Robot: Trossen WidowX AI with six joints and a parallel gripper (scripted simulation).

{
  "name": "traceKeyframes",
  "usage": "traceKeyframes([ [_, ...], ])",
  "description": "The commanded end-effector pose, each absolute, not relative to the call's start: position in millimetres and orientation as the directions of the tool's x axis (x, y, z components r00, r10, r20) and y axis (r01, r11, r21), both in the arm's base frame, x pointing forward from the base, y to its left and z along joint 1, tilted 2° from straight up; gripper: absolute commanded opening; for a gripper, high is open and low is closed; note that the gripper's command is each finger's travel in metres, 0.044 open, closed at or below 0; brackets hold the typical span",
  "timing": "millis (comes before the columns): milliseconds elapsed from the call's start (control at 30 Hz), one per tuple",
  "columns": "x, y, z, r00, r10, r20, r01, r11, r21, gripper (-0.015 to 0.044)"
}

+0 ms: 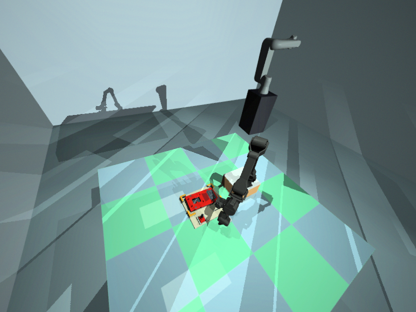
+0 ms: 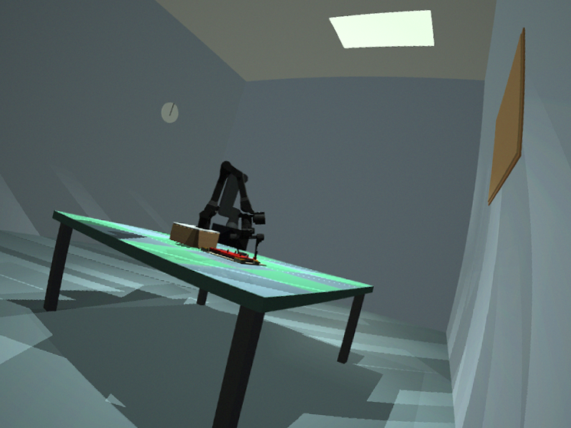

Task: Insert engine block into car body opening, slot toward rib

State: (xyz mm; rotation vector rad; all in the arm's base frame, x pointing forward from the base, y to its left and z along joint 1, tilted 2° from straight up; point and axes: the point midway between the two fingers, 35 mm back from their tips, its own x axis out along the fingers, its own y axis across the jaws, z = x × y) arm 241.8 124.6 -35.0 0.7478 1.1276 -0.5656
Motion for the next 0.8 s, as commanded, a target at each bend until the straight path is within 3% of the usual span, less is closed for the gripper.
traceKeyframes([
  [0,242.4,124.9,-29.0,0.29,-0.032,-0.956,0.797,0.561,0.223,0.044],
  [533,216.2,135.3,-7.5,0.033,-0.031,-0.999,0.973,0.23,0.025,0.044],
  [767,214.8,135.7,-6.0,0.021,-0.031,-0.999,0.977,0.212,0.014,0.044],
])
